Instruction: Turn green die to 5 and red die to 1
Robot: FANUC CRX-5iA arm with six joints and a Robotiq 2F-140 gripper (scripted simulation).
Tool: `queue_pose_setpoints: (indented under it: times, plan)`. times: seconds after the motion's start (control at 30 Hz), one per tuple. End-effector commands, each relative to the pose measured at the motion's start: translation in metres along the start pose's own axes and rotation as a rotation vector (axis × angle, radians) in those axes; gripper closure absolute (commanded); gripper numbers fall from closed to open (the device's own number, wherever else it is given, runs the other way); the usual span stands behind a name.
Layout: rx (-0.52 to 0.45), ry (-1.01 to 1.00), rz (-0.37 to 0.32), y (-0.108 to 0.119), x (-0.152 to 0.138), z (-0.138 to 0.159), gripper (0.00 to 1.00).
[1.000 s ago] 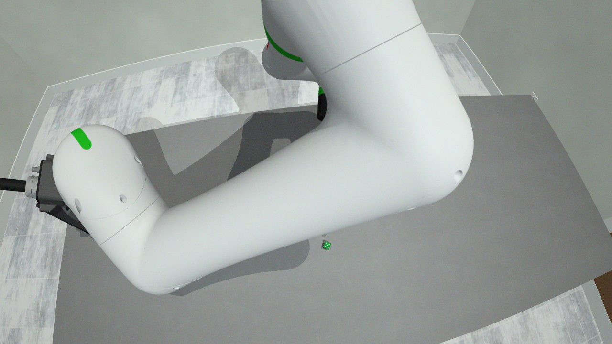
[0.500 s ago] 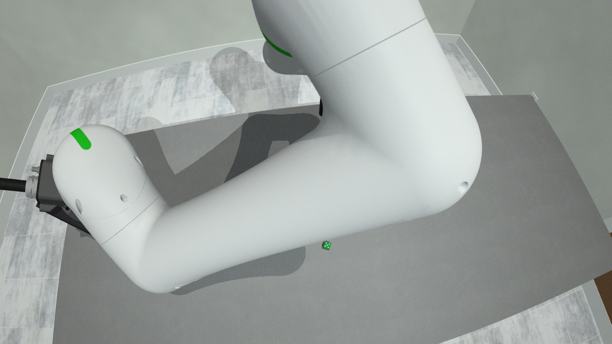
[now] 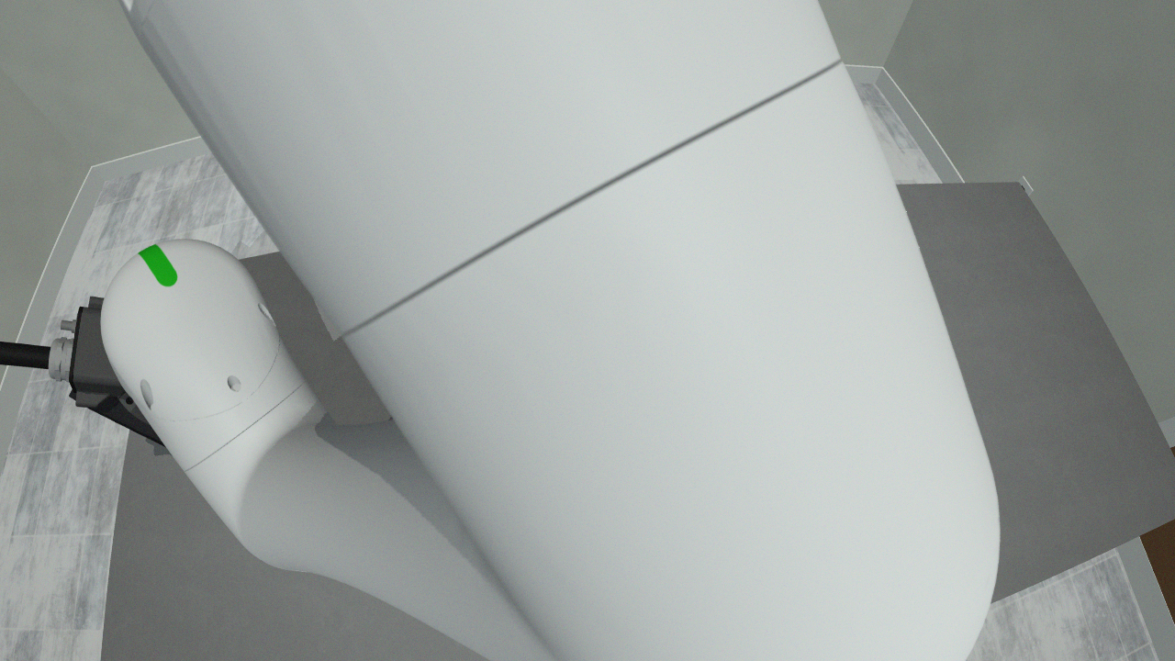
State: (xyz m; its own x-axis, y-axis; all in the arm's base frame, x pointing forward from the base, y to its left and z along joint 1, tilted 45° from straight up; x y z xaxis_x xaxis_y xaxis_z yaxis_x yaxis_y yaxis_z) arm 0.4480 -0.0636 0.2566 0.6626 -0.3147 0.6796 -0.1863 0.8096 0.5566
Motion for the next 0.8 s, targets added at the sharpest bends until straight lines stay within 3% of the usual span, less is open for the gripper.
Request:
queue_pose_setpoints:
  times: [0.0,0.17,0.43,0.5,0.6,0.77]
  plan:
    - [0.164,0.025,-0.054,-0.007,0.001,0.015,0.81]
    - [0.260,0.032,-0.066,-0.008,0.002,0.023,0.81]
    - [0.492,0.042,-0.050,-0.004,0.003,0.039,0.81]
    - [0.492,0.042,-0.050,-0.004,0.003,0.039,0.81]
    - [0.610,0.042,-0.017,0.002,0.005,0.048,0.81]
    - [0.711,0.039,0.028,0.009,0.008,0.056,0.81]
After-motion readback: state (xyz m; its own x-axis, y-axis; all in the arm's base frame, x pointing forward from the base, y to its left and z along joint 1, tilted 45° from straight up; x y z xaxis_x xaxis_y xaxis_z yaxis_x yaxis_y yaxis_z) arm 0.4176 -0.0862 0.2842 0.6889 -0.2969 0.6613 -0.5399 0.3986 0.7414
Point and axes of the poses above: the point where the finger pads meet when closed, its own y axis back along the fingers, its own x axis across the jaws, z = x × y, the point moved 2 cm from there along y, back along the fingers, and after that the axes turned 9 degrees about -y, right-handed, at the moved point
